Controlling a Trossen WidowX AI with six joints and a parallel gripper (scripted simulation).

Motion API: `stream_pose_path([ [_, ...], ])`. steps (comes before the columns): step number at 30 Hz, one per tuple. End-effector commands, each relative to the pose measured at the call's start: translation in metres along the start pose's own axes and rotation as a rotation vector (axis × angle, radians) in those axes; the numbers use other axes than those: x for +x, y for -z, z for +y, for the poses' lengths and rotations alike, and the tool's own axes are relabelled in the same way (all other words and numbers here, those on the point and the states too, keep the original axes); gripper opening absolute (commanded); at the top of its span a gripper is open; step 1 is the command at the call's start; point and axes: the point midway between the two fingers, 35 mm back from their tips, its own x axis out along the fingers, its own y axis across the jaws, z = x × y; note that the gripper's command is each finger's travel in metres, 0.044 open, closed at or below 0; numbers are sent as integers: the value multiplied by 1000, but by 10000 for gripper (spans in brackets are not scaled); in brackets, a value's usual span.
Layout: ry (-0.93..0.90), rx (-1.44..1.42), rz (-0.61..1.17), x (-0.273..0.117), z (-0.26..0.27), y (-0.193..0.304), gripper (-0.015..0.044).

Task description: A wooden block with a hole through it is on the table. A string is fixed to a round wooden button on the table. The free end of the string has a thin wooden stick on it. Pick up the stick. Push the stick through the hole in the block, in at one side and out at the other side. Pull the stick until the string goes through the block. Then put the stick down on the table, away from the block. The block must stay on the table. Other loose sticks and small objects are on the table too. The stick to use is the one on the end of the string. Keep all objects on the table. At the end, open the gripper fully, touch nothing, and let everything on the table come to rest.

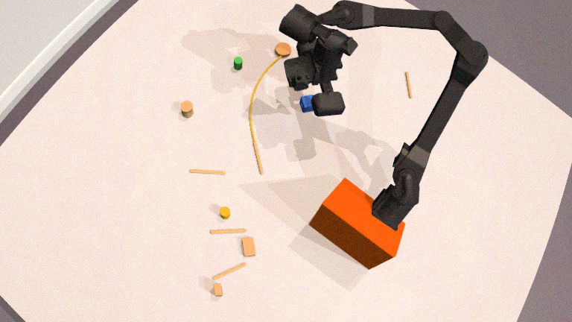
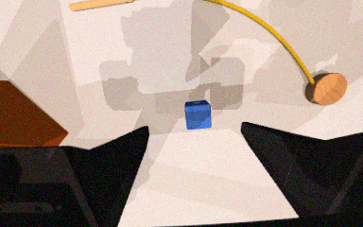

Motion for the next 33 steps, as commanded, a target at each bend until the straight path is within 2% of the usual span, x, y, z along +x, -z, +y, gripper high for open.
stream_pose_path([
  [1, 50, -276, 74, -3, -3, -5, 440],
  [17, 48, -266, 68, -3, -3, -6, 440],
  [25, 48, -266, 68, -3, -3, -6, 235],
  [33, 48, -266, 68, -3, -3, -6, 235],
])
